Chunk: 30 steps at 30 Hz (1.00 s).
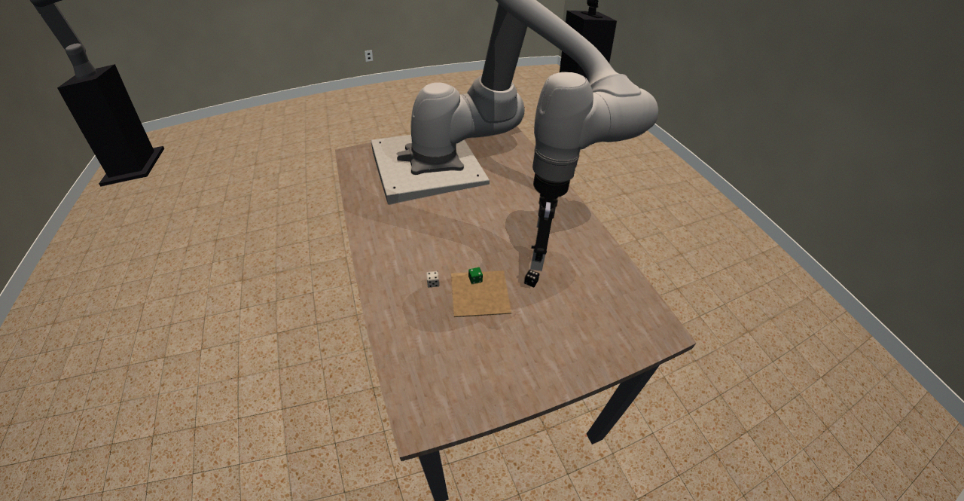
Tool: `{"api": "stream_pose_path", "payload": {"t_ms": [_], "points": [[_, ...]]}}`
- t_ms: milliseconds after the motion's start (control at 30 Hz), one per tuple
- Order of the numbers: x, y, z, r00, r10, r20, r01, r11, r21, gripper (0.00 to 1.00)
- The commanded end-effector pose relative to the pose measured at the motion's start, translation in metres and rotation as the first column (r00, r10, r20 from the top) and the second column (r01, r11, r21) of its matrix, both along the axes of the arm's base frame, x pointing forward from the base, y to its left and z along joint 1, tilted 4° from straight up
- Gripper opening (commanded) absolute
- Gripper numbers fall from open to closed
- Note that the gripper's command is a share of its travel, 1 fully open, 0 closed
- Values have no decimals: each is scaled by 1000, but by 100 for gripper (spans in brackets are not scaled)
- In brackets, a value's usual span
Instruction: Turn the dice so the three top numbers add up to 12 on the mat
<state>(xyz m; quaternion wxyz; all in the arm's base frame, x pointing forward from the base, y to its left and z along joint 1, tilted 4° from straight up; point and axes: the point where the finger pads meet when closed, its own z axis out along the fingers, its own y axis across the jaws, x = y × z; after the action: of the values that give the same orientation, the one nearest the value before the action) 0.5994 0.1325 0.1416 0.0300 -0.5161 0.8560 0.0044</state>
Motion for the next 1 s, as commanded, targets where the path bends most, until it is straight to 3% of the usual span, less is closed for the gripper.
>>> {"api": "stream_pose_path", "payload": {"t_ms": [0,133,333,433,533,600,667,967], "points": [[0,0,-1,995,96,2,-96,995,8,100],[-2,0,-5,959,284,10,-284,959,-1,100],[-3,0,-10,843,537,18,-537,844,-14,100],[-4,0,-12,769,639,20,-638,770,-21,100],[-4,0,-12,765,644,20,-644,765,-22,100],[-5,0,-15,650,759,22,-759,651,-31,100],[-5,0,-15,628,778,23,-777,628,-33,100],[-7,-1,-22,297,955,22,-953,298,-55,100]]}}
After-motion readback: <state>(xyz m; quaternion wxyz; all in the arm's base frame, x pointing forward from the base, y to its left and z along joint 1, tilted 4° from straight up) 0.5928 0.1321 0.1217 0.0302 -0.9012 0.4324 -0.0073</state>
